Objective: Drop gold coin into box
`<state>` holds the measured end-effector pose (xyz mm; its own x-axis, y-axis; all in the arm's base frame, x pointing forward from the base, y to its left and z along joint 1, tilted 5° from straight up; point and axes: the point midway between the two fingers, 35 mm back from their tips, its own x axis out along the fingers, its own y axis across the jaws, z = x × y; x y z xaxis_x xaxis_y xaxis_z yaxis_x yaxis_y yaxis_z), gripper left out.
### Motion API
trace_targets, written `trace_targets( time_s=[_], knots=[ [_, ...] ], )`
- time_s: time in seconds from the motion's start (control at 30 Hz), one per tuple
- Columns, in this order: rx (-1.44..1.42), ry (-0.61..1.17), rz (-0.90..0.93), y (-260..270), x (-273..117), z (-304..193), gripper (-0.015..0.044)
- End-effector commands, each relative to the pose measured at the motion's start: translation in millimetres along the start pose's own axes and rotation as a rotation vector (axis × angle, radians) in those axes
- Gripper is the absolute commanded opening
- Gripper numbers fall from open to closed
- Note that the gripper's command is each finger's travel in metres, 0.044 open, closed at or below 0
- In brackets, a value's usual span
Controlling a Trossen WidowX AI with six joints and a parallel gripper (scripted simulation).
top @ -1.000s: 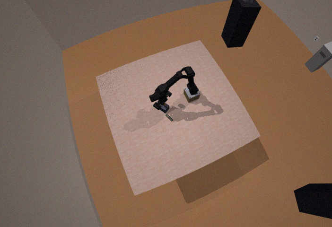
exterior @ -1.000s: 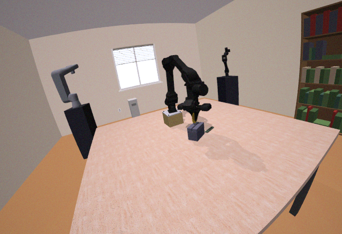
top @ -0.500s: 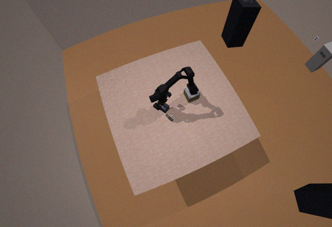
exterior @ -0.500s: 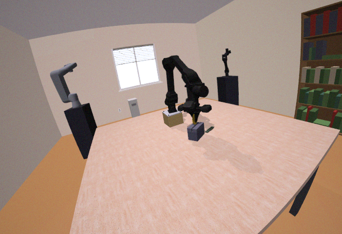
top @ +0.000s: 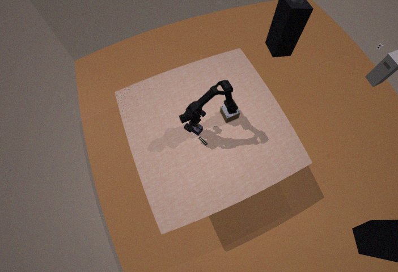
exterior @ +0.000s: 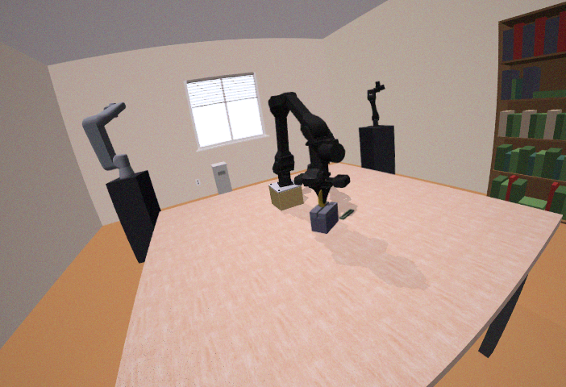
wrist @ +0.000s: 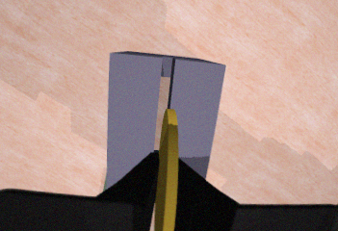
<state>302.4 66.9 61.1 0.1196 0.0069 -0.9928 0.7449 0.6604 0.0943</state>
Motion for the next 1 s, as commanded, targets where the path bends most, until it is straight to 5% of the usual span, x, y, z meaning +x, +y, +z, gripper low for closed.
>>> trace_targets(
  time_s=[0.0,0.1,0.4,0.77,0.97],
  knots=[
    [0.0,-0.001,0.001,0,0,0,0.0079],
    [0.0,-0.001,0.001,0,0,0,0.0157],
    [0.0,-0.001,0.001,0,0,0,0.0161],
    [0.0,0.002,-0.003,-1,-40,-1,0.044],
    [0.0,0.004,-0.007,-5,-62,-2,0.044]
  ],
)
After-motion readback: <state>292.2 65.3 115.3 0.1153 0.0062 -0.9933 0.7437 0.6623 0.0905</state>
